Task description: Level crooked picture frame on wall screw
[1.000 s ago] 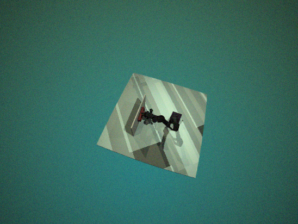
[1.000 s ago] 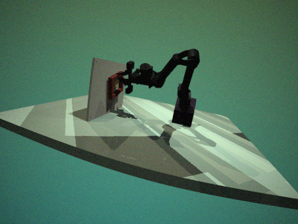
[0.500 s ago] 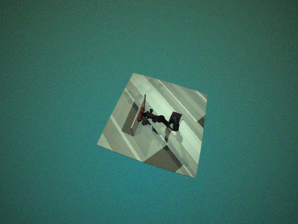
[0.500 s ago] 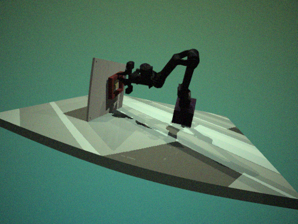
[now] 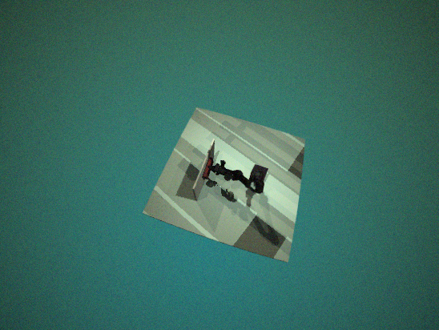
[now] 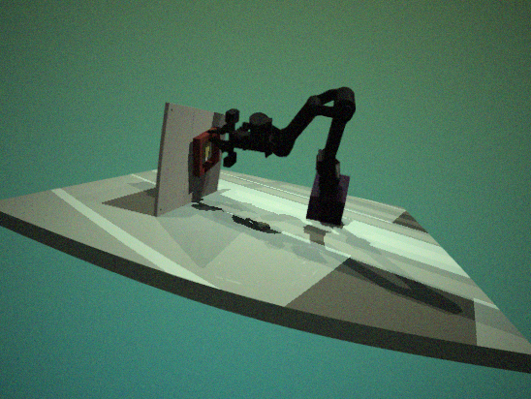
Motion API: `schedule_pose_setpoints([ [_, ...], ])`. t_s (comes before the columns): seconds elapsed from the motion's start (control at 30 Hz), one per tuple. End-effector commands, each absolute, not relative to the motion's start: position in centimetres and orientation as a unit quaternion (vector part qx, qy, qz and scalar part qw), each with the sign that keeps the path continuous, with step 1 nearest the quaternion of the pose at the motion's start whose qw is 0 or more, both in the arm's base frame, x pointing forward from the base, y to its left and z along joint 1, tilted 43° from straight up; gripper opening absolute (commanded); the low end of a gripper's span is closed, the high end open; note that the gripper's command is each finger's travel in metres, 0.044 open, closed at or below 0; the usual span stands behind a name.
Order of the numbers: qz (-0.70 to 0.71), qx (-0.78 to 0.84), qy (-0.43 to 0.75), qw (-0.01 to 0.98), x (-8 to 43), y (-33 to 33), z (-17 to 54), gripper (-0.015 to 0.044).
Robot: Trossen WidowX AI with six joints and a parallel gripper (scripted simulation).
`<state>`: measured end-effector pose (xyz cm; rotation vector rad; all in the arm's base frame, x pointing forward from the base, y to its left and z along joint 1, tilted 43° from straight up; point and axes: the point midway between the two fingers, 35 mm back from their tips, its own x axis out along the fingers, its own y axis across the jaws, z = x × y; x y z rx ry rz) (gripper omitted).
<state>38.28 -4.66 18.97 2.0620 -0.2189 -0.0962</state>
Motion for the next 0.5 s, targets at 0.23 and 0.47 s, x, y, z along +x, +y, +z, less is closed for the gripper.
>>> schedule_pose_setpoints([
  [0.23,-0.038,0.856,-0.096,0.506,38.22,-4.91,19.09,0.0],
  [0.47,-0.038,0.856,-0.096,0.506,38.23,-4.88,19.01,0.0],
])
